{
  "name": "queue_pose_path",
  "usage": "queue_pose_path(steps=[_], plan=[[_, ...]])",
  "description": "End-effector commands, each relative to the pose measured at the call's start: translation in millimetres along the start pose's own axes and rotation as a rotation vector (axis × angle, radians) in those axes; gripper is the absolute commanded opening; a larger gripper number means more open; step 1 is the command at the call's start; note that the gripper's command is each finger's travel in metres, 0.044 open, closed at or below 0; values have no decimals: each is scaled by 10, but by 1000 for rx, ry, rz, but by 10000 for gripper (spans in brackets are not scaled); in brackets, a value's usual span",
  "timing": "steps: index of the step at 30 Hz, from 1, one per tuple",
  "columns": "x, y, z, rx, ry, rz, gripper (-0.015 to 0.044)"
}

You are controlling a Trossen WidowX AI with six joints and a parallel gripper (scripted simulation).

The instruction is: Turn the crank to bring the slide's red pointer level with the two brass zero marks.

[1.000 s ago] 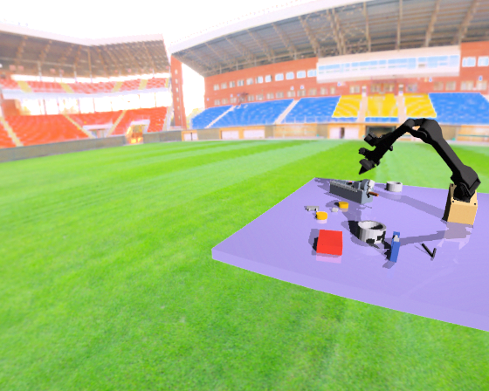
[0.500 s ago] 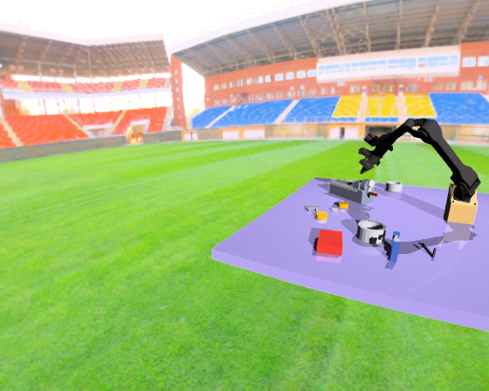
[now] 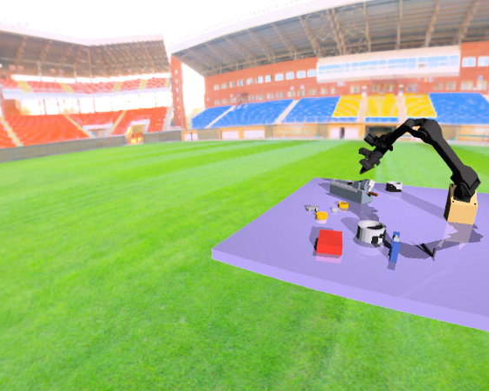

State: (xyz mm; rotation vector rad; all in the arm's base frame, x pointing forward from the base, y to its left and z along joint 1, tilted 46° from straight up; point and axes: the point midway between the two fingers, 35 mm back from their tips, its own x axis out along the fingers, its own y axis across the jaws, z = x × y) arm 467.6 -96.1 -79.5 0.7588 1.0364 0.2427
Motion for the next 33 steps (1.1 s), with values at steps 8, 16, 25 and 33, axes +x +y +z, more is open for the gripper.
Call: queue_pose_path(steps=[8,16,25,33], plan=[[1,-1,-1,0,0,-1,367],[1,-1,-1,0,0,-1,335],[1,-1,-1,0,0,-1,99],[1,-1,-1,0,0,-1,0]])
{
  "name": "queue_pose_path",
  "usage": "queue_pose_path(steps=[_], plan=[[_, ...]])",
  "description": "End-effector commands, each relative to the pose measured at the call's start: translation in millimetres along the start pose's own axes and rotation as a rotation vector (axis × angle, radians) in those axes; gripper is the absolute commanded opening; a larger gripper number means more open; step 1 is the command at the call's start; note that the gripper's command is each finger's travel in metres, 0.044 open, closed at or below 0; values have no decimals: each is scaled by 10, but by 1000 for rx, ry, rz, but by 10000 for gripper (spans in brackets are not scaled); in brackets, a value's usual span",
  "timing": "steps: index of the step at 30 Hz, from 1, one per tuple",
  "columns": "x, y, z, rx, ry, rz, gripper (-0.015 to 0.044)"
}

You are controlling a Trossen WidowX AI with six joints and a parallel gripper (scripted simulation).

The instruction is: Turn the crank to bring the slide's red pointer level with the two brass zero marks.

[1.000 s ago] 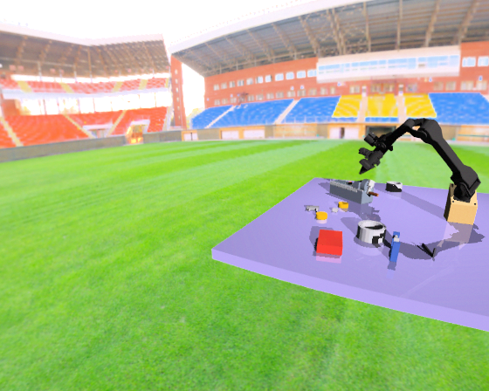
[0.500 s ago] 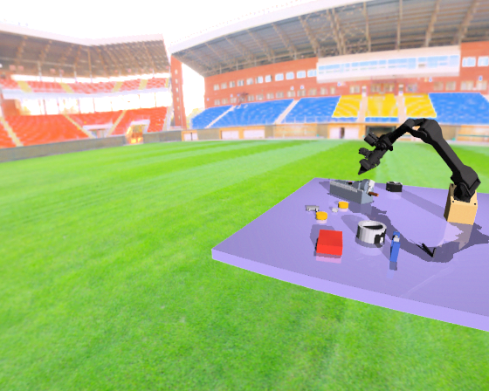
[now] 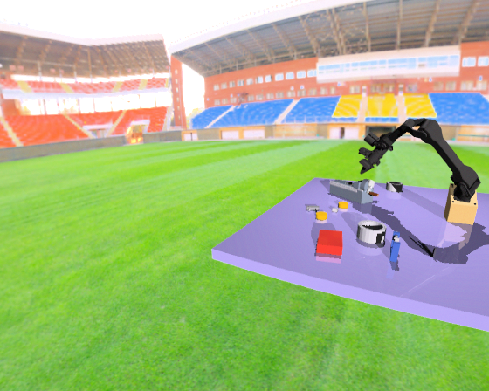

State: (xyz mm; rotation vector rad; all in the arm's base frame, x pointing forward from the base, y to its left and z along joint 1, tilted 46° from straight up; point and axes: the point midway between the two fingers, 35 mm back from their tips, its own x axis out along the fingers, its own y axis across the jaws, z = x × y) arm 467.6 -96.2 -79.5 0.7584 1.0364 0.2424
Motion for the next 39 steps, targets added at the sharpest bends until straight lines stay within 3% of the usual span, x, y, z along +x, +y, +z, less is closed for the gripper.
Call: queue_pose_path(steps=[1,14,31,32,39], plan=[[1,-1,-1,0,0,0,0],[0,0,0,0,0,0,0],[0,0,0,0,0,0,440],[0,0,0,0,0,0,440],[0,0,0,0,0,0,256]])
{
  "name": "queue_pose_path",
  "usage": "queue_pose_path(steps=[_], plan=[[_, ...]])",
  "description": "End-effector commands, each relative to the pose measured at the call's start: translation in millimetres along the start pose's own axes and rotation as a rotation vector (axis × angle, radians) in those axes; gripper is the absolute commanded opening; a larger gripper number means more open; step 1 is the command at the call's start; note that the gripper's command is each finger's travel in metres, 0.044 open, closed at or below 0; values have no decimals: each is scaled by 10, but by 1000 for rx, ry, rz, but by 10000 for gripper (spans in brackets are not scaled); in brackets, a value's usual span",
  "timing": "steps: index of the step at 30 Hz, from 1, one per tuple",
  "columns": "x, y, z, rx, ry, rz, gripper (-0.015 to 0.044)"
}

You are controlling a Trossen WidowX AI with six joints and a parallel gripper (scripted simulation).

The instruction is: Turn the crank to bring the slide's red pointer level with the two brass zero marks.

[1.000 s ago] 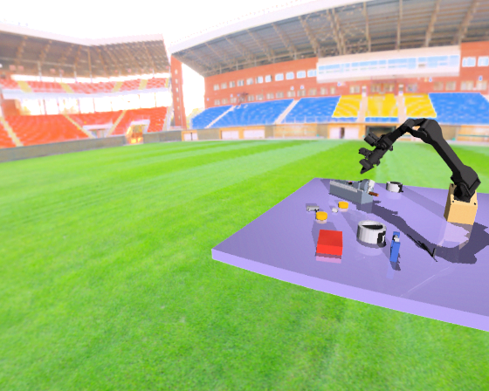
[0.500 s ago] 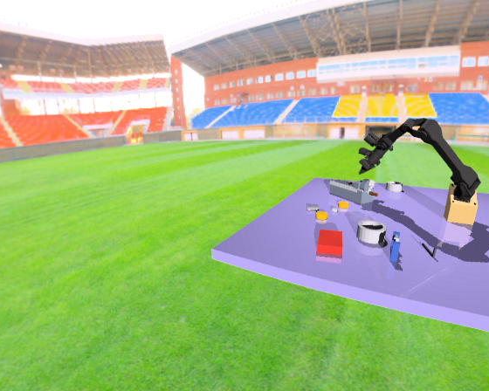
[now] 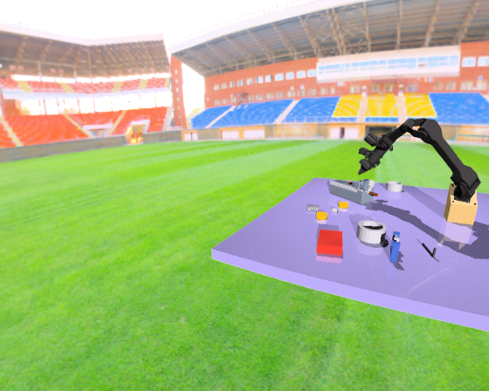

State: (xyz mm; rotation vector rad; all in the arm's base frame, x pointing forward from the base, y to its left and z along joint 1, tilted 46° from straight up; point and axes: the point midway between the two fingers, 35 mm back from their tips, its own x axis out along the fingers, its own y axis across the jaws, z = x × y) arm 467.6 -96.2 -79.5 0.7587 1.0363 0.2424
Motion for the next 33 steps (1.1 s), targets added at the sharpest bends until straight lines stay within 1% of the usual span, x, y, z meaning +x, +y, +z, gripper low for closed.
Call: queue_pose_path(steps=[1,10,28,33], plan=[[1,1,0,0,0,0,230],[1,1,0,0,0,0,0],[0,1,0,0,0,1,0],[0,1,0,0,0,1,131]])
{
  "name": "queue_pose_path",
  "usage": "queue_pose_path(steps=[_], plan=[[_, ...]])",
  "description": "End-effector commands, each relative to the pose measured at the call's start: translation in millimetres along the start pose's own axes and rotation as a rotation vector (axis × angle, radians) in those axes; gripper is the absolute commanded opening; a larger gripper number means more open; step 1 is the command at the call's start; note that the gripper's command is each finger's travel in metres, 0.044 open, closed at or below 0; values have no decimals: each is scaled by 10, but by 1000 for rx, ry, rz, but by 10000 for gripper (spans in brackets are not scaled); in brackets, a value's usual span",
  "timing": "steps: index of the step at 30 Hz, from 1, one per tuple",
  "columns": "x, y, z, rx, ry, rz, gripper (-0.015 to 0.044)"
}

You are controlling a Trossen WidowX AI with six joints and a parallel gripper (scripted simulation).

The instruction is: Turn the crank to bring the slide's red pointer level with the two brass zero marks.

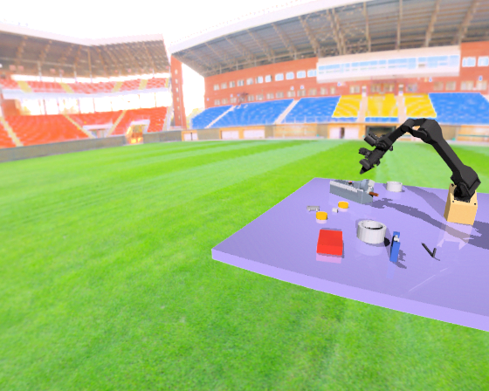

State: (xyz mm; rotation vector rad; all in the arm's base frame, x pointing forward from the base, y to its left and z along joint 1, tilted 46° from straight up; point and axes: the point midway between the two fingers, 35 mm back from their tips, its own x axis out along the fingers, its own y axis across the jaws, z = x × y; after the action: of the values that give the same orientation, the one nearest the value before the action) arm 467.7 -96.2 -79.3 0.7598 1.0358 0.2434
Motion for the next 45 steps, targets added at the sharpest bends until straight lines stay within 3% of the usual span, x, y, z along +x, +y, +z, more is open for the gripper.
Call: queue_pose_path(steps=[1,11,13,30,45], plan=[[1,-1,0,0,0,-1,158],[1,-1,0,0,0,-1,420],[1,-1,0,0,0,-1,440],[1,-1,0,0,0,-1,0],[0,0,0,0,0,0,0]])
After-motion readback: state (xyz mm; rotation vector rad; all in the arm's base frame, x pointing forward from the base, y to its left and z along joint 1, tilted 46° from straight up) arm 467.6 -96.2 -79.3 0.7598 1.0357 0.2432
